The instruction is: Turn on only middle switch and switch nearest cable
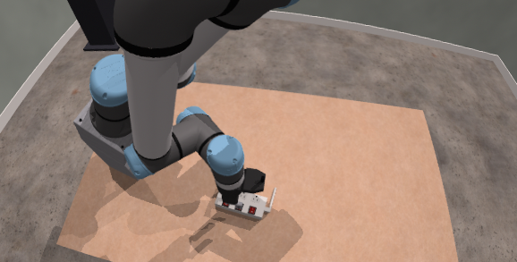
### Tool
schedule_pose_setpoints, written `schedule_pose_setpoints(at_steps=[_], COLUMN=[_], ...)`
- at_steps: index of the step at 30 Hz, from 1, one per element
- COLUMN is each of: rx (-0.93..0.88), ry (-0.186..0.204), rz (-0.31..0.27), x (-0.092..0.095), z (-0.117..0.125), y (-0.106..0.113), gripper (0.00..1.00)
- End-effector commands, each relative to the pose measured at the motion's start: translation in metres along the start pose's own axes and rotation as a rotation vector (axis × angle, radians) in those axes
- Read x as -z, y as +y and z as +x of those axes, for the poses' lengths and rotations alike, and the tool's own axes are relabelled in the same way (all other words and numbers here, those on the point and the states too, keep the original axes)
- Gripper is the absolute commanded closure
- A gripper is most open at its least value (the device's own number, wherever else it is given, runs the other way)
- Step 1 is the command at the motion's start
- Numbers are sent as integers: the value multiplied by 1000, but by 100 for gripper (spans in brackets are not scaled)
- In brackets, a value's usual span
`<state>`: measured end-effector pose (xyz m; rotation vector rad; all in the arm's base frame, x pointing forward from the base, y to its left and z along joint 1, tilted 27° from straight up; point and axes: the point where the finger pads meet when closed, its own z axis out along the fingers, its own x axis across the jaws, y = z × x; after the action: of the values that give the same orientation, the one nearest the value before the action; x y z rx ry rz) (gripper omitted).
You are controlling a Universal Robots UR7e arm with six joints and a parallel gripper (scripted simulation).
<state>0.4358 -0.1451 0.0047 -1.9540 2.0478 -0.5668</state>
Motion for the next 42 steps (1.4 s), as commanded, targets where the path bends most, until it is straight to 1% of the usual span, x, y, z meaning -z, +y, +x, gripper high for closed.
schedule_pose_setpoints(at_steps=[1, 13, 14, 42], rx=[-102, -143, -143, -143], ry=[10, 10, 10, 10], rz=[3, 4, 4, 4], x=[-3, -4, -4, -4], z=[3, 4, 4, 4], y=[2, 3, 3, 3], gripper=[0, 0, 100, 100])
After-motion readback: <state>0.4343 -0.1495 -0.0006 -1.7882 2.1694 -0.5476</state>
